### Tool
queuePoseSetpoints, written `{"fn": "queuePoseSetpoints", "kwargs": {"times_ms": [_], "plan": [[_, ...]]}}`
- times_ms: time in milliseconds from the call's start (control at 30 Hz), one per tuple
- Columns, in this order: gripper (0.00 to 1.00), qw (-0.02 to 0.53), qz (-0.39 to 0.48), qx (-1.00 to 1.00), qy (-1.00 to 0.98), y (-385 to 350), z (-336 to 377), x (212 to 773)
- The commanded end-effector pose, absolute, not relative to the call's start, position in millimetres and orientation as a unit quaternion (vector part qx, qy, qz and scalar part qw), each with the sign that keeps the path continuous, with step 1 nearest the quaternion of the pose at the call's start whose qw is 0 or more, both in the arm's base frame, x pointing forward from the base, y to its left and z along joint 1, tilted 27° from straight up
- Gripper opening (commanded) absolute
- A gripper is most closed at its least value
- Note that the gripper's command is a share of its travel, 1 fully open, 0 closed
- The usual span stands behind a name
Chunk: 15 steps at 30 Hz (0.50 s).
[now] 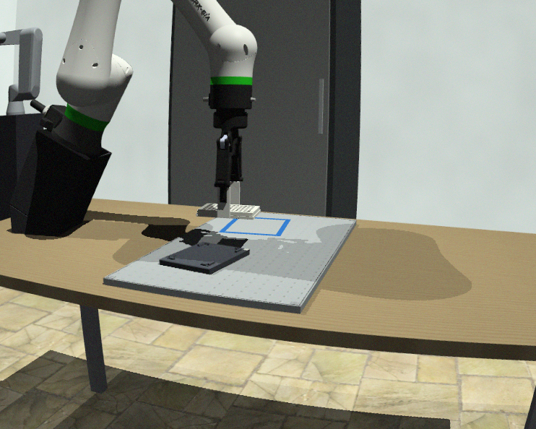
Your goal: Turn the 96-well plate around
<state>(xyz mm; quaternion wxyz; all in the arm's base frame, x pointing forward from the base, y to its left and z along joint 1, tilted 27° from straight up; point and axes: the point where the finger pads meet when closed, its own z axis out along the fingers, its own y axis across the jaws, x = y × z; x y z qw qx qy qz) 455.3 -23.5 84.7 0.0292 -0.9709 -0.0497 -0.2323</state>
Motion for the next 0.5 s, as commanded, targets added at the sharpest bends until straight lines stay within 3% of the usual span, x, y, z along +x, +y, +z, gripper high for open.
{"fn": "queuePoseSetpoints", "kwargs": {"times_ms": [0, 467], "plan": [[0.0, 0.03, -0.232, -0.971, -0.05, -33.8, 84.3, 455.4], [0.0, 0.03, -0.232, -0.971, -0.05, -73.8, 82.0, 454.9]]}}
